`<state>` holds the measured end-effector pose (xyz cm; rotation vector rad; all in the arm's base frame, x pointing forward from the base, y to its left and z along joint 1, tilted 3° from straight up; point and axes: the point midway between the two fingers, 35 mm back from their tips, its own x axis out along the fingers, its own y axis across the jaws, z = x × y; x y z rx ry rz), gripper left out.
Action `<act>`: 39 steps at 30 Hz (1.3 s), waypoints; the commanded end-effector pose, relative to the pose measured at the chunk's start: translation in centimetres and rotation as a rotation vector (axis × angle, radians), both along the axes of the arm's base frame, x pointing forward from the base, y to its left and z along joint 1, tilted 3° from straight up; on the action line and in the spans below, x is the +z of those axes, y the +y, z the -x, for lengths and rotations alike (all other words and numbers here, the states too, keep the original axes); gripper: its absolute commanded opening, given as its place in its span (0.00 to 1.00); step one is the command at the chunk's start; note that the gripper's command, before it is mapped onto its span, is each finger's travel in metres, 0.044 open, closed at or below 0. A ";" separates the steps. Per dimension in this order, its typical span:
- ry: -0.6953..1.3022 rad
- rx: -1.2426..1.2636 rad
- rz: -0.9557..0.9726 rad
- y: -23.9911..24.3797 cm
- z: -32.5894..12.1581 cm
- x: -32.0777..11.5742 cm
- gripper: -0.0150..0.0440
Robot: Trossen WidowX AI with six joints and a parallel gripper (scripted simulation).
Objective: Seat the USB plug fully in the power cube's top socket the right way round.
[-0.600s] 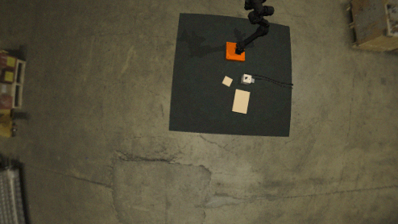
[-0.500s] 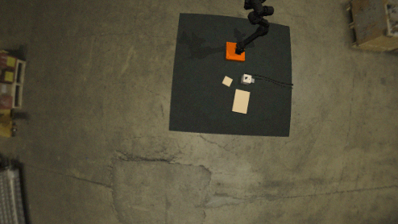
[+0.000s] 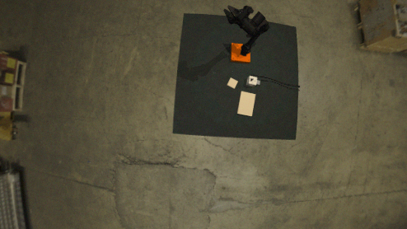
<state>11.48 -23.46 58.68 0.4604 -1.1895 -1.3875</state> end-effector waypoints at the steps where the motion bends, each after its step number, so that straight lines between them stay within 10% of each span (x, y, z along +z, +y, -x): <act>1: 0.111 0.225 -0.039 -0.5 -7.5 -2.4 1.00; 20: 0.554 1.212 -0.668 16.1 -30.1 -26.0 1.00; 39: 0.984 0.947 -1.860 35.9 -16.2 -46.0 1.00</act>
